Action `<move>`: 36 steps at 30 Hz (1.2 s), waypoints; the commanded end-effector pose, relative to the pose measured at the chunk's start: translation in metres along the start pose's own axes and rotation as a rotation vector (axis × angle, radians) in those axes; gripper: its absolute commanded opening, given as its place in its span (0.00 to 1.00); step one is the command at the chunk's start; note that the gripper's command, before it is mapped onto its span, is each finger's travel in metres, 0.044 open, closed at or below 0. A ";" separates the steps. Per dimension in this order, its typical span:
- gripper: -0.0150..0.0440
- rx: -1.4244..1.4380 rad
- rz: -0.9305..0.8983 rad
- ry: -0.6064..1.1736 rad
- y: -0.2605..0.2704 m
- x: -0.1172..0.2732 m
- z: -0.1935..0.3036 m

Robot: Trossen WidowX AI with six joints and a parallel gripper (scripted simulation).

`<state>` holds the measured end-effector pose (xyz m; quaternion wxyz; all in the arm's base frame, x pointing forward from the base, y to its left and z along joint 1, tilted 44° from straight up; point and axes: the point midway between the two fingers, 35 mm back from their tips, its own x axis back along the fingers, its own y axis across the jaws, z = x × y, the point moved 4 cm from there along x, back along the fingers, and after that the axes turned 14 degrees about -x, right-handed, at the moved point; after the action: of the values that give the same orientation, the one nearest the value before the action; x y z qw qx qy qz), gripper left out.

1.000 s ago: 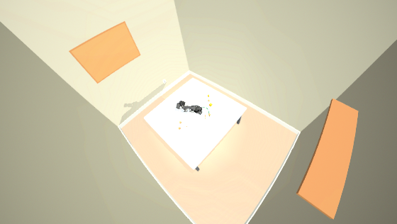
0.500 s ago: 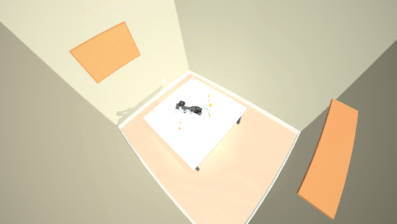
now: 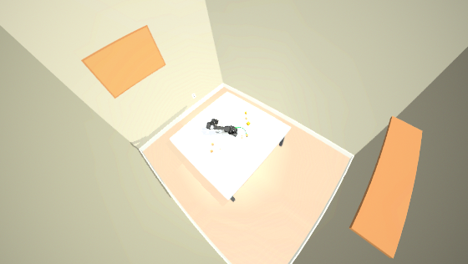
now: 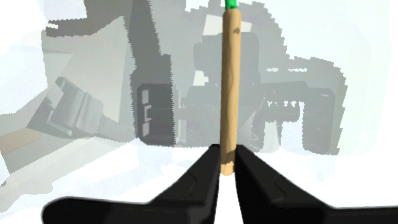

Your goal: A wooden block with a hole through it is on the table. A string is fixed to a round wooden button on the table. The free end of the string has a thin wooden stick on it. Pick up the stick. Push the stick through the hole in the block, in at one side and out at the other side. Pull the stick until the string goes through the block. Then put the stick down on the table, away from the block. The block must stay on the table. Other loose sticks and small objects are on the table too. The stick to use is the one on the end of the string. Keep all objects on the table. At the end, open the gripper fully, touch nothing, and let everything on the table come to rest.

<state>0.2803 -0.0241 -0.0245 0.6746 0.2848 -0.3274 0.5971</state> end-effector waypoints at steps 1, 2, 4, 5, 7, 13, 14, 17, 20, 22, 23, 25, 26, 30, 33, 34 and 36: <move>0.25 0.008 0.030 -0.004 0.003 -0.006 0.008; 0.25 0.009 0.039 -0.005 0.004 -0.007 0.009; 0.25 0.011 0.050 -0.007 0.005 -0.009 0.011; 0.25 0.011 0.052 -0.007 0.005 -0.009 0.012; 0.25 0.011 0.052 -0.007 0.005 -0.009 0.012; 0.52 0.006 0.035 -0.008 0.004 -0.008 0.009; 0.57 0.006 0.035 -0.009 0.003 -0.006 0.008; 0.61 0.007 0.037 -0.013 0.003 0.031 0.004; 0.61 0.008 0.037 -0.012 0.009 0.069 0.001; 0.61 0.008 0.037 -0.012 0.009 0.072 0.001; 0.61 0.008 0.037 -0.012 0.009 0.072 0.001; 0.61 0.008 0.037 -0.012 0.009 0.072 0.001; 0.61 0.008 0.037 -0.012 0.009 0.072 0.001; 0.65 0.016 0.034 -0.007 0.010 0.066 0.001; 0.79 0.016 0.034 -0.007 0.010 0.066 0.001; 0.83 0.016 0.034 -0.007 0.010 0.066 0.001; 0.92 0.015 0.034 -0.007 0.010 0.068 0.001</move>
<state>0.2752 0.0169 0.0280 0.6613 0.2863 -0.3302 0.6096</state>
